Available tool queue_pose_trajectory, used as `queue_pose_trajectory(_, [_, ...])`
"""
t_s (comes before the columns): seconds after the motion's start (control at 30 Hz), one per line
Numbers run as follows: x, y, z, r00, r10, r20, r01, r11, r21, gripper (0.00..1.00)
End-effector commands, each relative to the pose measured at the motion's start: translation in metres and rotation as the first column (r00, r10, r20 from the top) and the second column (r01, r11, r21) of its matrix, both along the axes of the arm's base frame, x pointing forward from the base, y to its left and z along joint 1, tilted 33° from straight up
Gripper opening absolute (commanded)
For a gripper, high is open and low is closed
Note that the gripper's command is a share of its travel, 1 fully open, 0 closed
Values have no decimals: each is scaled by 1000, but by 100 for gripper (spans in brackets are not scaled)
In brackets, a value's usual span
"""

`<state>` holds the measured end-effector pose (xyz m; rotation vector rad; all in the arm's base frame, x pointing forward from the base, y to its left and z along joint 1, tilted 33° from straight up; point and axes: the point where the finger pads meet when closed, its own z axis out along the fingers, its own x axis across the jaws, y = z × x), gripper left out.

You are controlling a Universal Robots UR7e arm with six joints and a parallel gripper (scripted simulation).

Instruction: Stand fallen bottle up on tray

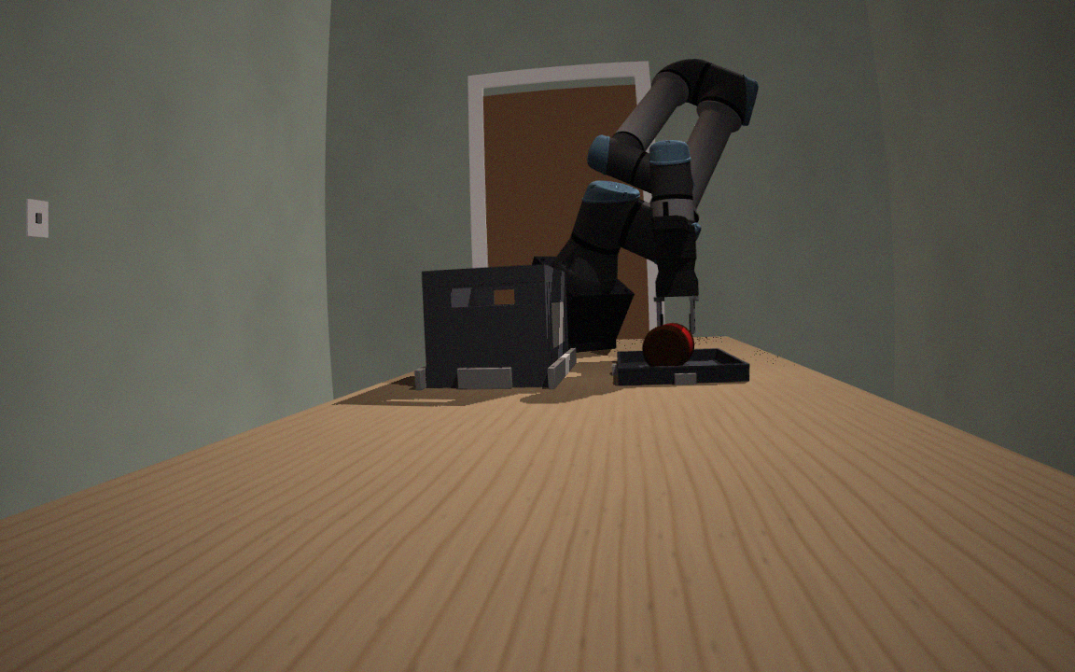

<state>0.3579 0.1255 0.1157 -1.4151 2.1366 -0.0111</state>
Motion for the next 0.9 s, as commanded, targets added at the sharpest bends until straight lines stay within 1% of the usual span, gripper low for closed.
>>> queue_pose_trajectory(0.0, [3, 2, -4, 1000, -1, 1, 1, 1000, -1, 100])
queue_pose_trajectory(0.6, [11, 7, -19, 1000, -1, 1, 1, 1000, -1, 100])
queue_pose_trajectory(0.87, [13, 8, -22, 1000, -1, 1, 1, 1000, -1, 100])
